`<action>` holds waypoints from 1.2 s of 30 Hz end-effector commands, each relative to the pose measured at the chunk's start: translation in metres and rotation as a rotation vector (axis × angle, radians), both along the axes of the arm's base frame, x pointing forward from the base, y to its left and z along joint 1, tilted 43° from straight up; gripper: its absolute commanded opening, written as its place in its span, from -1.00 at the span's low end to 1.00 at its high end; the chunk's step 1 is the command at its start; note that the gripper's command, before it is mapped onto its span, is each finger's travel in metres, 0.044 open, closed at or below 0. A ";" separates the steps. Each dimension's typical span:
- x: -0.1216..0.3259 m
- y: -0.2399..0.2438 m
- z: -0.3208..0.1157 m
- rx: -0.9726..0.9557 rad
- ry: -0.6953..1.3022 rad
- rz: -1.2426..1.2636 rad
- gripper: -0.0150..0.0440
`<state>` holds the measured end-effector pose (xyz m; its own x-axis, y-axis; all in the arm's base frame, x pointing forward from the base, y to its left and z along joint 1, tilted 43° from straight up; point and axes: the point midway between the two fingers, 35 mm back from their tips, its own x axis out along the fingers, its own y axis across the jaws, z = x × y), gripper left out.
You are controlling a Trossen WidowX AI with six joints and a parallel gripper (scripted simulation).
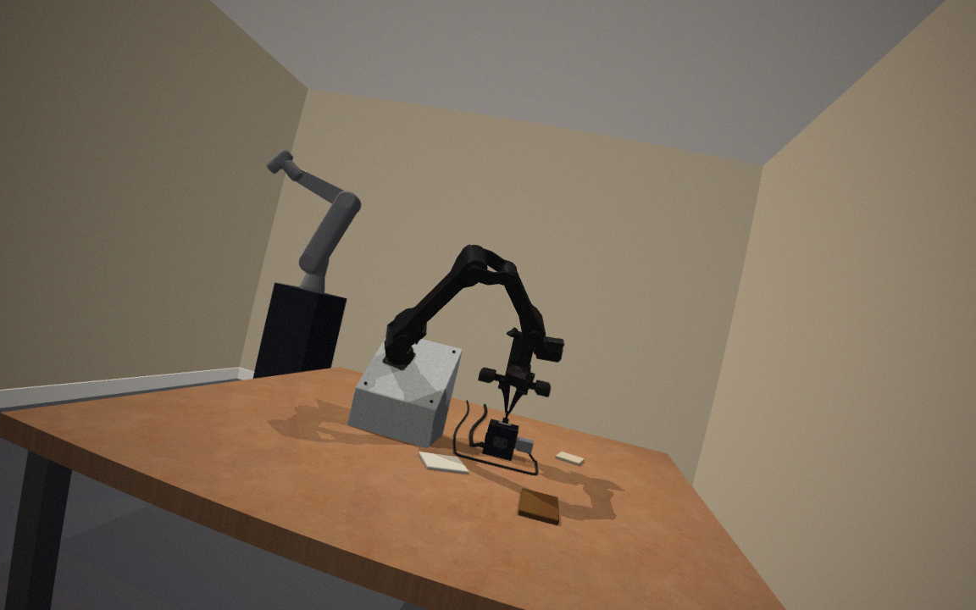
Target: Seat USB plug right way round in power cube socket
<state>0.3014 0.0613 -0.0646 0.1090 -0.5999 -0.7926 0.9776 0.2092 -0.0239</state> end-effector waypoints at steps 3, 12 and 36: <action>0.000 -0.002 -0.002 -0.007 0.004 0.001 -0.49; 0.000 0.000 0.000 0.000 0.000 0.000 -0.22; -0.001 0.003 0.004 0.000 0.000 0.000 -0.17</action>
